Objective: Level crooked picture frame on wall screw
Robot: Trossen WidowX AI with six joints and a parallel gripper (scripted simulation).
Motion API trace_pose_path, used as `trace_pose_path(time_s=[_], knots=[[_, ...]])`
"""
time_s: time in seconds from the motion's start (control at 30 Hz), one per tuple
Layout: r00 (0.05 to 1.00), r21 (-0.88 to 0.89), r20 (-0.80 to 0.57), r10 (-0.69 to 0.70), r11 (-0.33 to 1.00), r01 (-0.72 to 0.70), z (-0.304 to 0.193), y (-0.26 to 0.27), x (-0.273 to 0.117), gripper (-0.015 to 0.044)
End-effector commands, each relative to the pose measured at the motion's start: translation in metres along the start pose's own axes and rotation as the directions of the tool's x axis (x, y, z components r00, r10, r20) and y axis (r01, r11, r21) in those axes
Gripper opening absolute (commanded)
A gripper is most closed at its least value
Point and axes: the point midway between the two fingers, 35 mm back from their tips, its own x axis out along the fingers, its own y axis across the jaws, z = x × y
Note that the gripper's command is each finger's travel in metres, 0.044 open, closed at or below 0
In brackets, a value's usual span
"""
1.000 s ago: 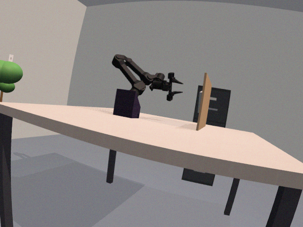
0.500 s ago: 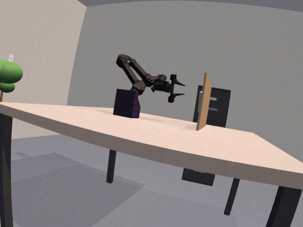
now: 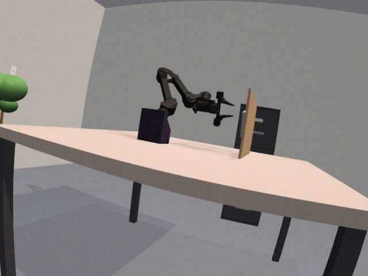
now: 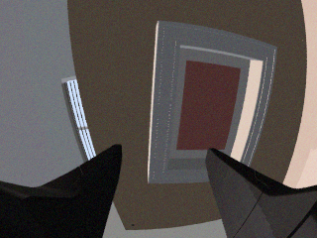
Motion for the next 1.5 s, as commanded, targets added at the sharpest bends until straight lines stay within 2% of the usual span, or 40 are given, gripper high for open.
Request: trace_pose_path(time_s=[0.0, 0.63, 1.47], knots=[[1.0, -0.002, -0.002, -0.001, 1.0, 0.001, 0.005, -0.001, 0.027, 0.026], [1.0, -0.002, -0.002, -0.001, 1.0, 0.001, 0.005, -0.001, 0.03, 0.026], [1.0, -0.002, -0.003, 0.0, 1.0, 0.0, 0.005, -0.001, 0.068, 0.026]])
